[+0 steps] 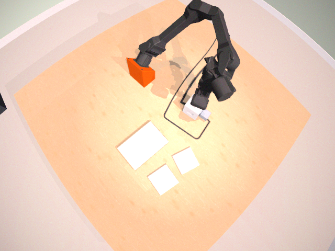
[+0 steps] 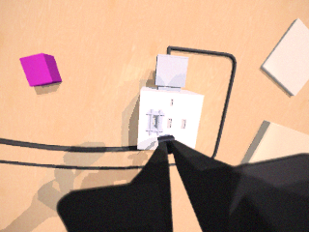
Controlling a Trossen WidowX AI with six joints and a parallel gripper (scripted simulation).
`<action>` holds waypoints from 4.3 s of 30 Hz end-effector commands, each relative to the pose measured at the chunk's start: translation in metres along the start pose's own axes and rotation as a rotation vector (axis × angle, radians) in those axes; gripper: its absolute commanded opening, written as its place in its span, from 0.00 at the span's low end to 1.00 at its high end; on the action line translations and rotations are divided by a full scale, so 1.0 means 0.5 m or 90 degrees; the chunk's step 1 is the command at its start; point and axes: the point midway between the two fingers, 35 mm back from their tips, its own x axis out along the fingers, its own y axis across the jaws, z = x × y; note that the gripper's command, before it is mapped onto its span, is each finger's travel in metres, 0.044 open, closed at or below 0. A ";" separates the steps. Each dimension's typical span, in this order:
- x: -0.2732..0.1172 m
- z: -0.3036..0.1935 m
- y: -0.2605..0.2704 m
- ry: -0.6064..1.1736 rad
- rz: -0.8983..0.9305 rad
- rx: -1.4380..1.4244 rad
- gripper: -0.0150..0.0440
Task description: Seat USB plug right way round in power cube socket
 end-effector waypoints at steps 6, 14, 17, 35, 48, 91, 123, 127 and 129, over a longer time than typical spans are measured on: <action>0.001 0.000 0.000 0.001 0.000 -0.151 0.25; 0.001 0.000 0.000 0.001 0.001 -0.285 0.25; 0.001 0.000 0.000 0.001 0.001 -0.335 0.25; 0.001 0.000 0.000 0.001 0.001 -0.635 0.25; 0.001 0.000 0.000 0.001 0.001 -0.826 0.25; 0.007 0.001 0.005 -0.015 0.012 -0.832 0.25; 0.014 0.002 0.011 -0.030 0.024 -0.841 0.25; 0.015 0.002 0.011 -0.032 0.025 -0.842 0.25; 0.016 0.002 0.012 -0.032 0.026 -0.842 0.25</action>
